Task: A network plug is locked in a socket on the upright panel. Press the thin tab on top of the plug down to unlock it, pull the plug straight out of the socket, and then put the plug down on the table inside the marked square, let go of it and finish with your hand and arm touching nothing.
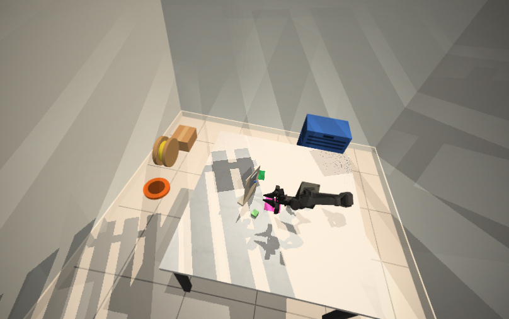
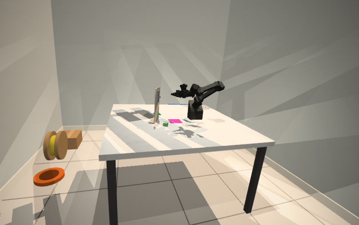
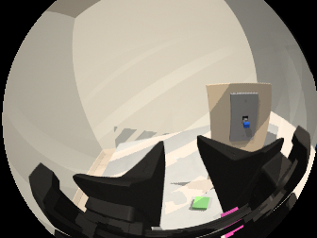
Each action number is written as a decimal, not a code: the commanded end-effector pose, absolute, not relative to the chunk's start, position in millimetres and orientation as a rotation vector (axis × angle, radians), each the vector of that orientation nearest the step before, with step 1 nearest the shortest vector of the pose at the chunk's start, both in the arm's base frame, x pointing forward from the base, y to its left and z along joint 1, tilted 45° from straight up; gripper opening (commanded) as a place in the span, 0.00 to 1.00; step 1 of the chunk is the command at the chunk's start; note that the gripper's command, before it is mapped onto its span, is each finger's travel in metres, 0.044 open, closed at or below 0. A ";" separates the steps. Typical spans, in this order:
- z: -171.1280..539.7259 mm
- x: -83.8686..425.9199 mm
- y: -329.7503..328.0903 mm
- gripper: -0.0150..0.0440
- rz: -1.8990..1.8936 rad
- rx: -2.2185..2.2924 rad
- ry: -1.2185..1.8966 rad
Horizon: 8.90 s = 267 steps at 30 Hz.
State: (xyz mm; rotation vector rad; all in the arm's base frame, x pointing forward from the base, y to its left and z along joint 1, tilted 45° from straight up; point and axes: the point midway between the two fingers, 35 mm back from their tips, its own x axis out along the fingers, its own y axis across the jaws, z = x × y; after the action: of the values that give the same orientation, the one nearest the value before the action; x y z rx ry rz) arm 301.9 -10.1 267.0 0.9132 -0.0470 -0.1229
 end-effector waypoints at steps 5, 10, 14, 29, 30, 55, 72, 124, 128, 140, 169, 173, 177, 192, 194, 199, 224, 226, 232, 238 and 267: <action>246.4 295.2 -13.3 0.52 -0.161 1.176 -0.067; 234.3 291.6 -15.5 0.52 -0.184 1.345 -0.085; 224.6 288.5 -17.2 0.52 -0.203 1.479 -0.104; 188.8 275.0 -24.2 0.52 -0.263 1.977 -0.205; 186.5 274.0 -24.7 0.52 -0.266 2.010 -0.214; 159.8 277.5 -35.9 0.52 -0.292 2.348 -0.320; 149.2 305.2 -51.9 0.52 -0.290 2.347 -0.320; 134.9 348.2 -76.6 0.52 -0.286 2.346 -0.321; 133.4 351.3 -78.6 0.52 -0.286 2.345 -0.321; 128.4 360.4 -84.7 0.52 -0.285 2.345 -0.322; 127.7 360.2 -84.9 0.25 -0.285 2.345 -0.322; 128.2 358.8 -84.1 0.25 -0.286 2.345 -0.322; 128.8 357.3 -83.3 0.25 -0.286 2.345 -0.322; 130.9 352.0 -79.9 0.25 -0.286 2.345 -0.321; 131.1 351.3 -79.5 0.25 -0.286 2.345 -0.321; 131.8 349.5 -78.4 0.25 -0.286 2.345 -0.321; 135.6 342.3 -73.0 0.25 -0.287 2.346 -0.321; 135.9 341.8 -72.6 0.25 -0.287 2.346 -0.321; 136.8 340.1 -71.3 0.25 -0.287 2.346 -0.321; 137.8 338.5 -70.0 0.25 -0.287 2.346 -0.321; 142.1 331.0 -64.0 0.25 -0.288 2.346 -0.321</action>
State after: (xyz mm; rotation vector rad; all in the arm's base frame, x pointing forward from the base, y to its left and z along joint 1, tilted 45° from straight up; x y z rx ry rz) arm 333.5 -64.5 141.9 2.3411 -0.3168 -0.2865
